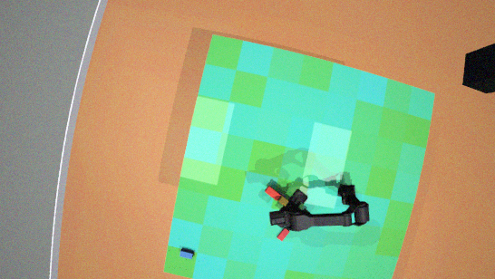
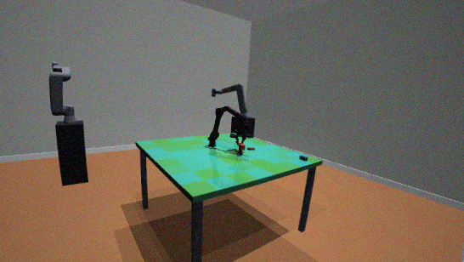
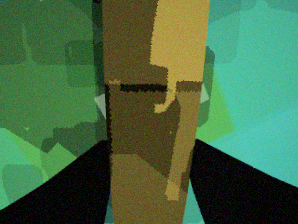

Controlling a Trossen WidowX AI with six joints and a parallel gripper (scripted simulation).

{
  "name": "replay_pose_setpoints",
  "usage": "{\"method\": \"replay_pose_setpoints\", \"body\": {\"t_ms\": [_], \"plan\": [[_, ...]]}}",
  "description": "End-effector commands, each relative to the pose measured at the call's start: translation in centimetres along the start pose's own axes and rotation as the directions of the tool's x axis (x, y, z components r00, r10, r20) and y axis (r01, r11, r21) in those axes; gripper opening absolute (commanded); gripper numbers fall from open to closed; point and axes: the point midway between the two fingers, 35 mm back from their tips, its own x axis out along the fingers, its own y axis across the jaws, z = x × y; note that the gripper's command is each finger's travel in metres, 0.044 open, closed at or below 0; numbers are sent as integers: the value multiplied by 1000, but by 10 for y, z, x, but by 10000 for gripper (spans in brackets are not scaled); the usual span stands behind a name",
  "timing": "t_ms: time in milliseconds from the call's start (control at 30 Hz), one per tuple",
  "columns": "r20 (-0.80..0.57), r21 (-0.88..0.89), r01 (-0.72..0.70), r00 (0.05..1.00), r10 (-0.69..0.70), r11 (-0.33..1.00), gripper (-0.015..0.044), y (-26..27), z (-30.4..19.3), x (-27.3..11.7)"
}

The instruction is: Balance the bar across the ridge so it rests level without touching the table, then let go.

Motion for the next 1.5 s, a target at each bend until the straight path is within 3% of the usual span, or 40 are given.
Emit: {"method": "replay_pose_setpoints", "body": {"t_ms": [0, 1467], "plan": [[-3, 0, 3, 1000, -3, 1000, 0, 0, -1, 0], [-3, 0, 3, 1000, -3, 1000, 0, -1, -1, 4]]}}
